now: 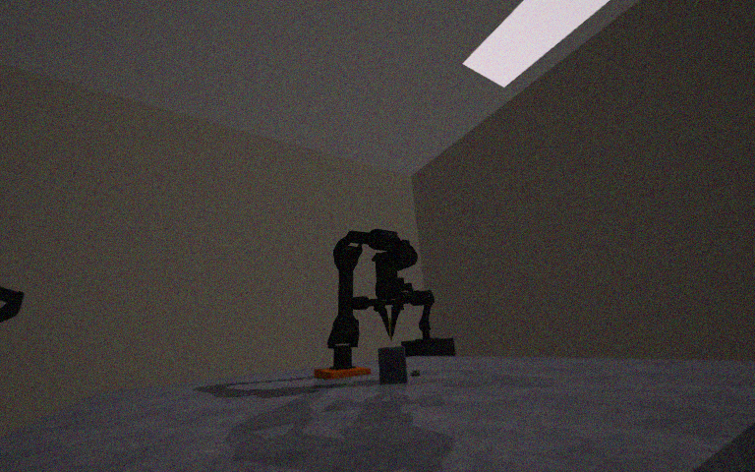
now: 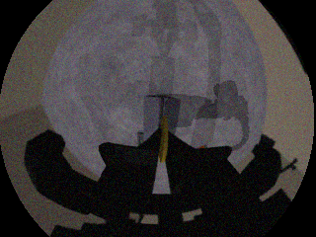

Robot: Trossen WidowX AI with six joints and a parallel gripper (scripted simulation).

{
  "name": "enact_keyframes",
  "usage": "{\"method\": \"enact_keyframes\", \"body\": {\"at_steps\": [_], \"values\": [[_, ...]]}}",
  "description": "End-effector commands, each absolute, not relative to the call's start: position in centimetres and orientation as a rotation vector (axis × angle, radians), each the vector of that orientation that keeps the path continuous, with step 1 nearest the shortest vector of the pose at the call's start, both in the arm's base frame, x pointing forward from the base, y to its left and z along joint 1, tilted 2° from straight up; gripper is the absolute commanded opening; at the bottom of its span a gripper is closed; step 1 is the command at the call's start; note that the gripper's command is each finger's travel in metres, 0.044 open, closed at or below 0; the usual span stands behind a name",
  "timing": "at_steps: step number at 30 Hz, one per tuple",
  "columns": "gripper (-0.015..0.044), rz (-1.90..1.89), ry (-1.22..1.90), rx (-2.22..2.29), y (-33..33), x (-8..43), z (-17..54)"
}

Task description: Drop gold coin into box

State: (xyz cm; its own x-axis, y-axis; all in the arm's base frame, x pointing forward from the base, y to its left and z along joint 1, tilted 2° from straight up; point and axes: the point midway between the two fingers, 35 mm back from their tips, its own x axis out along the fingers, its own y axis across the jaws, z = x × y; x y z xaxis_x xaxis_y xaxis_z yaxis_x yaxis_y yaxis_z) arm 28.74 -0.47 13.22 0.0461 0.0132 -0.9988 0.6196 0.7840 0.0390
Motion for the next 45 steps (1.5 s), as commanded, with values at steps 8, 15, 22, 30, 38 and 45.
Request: {"method": "enact_keyframes", "body": {"at_steps": [8, 15, 22, 30, 38, 45], "values": [[0.0, -0.501, 1.47, 0.543, -0.4, 28.7, 12.6], [0.0, -0.499, 1.471, 0.541, -0.4, 28.7, 12.3], [0.0, -0.497, 1.471, 0.539, -0.4, 28.7, 12.0], [0.0053, -0.498, 1.466, 0.542, -0.4, 28.8, 12.0], [0.0161, -0.498, 1.466, 0.542, -0.4, 28.8, 12.0], [0.0213, -0.498, 1.466, 0.542, -0.4, 28.8, 12.2]]}}
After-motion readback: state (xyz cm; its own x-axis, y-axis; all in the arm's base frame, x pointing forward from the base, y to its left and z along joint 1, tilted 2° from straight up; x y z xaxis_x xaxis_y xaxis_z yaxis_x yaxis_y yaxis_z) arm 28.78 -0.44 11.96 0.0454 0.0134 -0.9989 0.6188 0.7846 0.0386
